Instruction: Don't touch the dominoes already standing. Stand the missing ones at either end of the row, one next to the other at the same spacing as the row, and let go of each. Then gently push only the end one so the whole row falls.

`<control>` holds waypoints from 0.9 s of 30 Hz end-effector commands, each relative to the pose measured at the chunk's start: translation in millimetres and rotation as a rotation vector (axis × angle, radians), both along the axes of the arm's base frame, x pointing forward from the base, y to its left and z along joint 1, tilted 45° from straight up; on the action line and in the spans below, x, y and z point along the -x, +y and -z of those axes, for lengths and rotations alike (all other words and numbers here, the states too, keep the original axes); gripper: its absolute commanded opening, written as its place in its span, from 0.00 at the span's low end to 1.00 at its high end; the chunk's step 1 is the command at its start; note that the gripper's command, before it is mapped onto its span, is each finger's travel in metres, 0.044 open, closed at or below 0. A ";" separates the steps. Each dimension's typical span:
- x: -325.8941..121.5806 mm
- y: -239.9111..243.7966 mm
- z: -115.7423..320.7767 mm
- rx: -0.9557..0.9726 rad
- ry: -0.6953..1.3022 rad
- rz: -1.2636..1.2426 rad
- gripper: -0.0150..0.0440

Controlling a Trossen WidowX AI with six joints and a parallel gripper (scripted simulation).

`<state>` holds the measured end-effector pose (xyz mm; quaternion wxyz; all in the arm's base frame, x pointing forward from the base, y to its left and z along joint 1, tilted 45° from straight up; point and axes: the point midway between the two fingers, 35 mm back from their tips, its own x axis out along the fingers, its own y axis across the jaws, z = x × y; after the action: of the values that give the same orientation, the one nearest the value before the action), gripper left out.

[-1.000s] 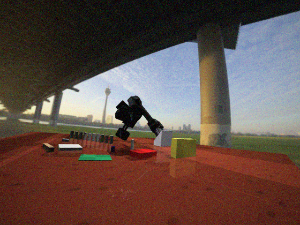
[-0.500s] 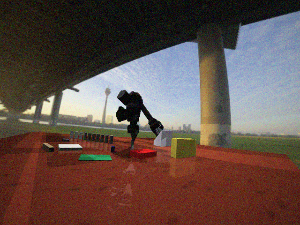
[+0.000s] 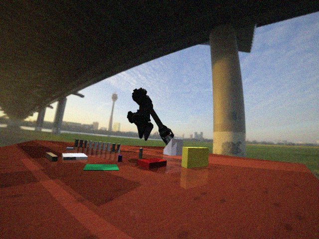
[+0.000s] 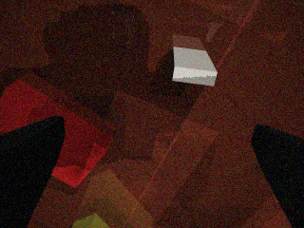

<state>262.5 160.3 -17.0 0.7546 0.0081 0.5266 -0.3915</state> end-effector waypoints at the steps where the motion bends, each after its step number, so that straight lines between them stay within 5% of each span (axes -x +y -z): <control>1: 3.5 -4.2 -19.6 0.122 -0.047 0.046 1.00; 27: -7.2 -54.5 31.9 0.125 -0.049 0.046 1.00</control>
<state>269.8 111.4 -44.0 0.7572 -0.0122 0.4829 -0.4397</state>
